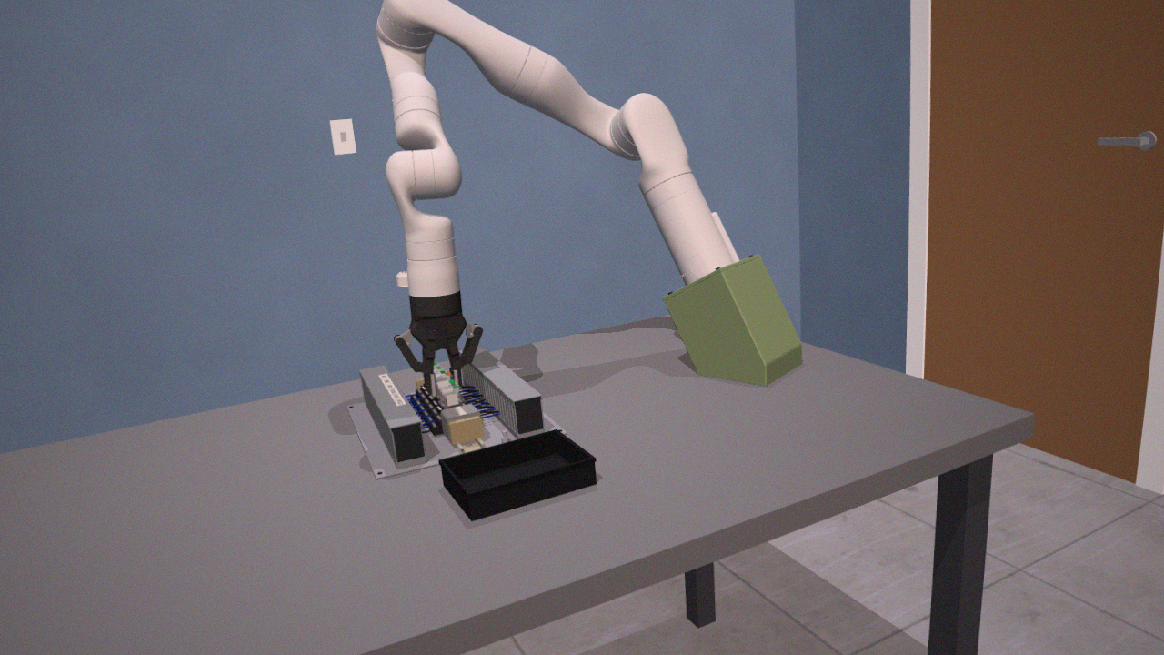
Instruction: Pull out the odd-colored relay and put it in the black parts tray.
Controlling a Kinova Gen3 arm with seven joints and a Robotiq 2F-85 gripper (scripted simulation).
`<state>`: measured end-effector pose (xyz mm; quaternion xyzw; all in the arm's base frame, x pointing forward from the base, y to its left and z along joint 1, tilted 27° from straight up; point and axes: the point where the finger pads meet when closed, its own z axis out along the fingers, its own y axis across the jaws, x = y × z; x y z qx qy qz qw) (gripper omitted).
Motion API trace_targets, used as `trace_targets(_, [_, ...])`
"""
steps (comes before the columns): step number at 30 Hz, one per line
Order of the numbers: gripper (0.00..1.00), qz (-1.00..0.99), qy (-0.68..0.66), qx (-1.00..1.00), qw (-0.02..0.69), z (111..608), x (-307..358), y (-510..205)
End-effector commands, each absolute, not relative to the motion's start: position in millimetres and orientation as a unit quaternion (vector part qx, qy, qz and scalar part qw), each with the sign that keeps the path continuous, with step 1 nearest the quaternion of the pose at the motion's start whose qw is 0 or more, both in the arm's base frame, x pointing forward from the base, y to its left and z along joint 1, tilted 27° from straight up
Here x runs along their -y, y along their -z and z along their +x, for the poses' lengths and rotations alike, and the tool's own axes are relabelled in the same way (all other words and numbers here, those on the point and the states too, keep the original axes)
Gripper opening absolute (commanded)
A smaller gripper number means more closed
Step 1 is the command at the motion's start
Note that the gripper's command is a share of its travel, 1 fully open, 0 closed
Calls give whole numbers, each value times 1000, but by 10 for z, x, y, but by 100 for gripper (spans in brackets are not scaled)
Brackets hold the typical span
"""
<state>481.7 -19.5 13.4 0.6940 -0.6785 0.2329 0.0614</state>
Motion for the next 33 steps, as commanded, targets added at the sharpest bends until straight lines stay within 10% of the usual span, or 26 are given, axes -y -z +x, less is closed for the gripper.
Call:
trace_targets(1, [0,695,-230,678,65,4834,193,-129])
trace_targets(33, [0,693,-213,683,82,4845,191,-134])
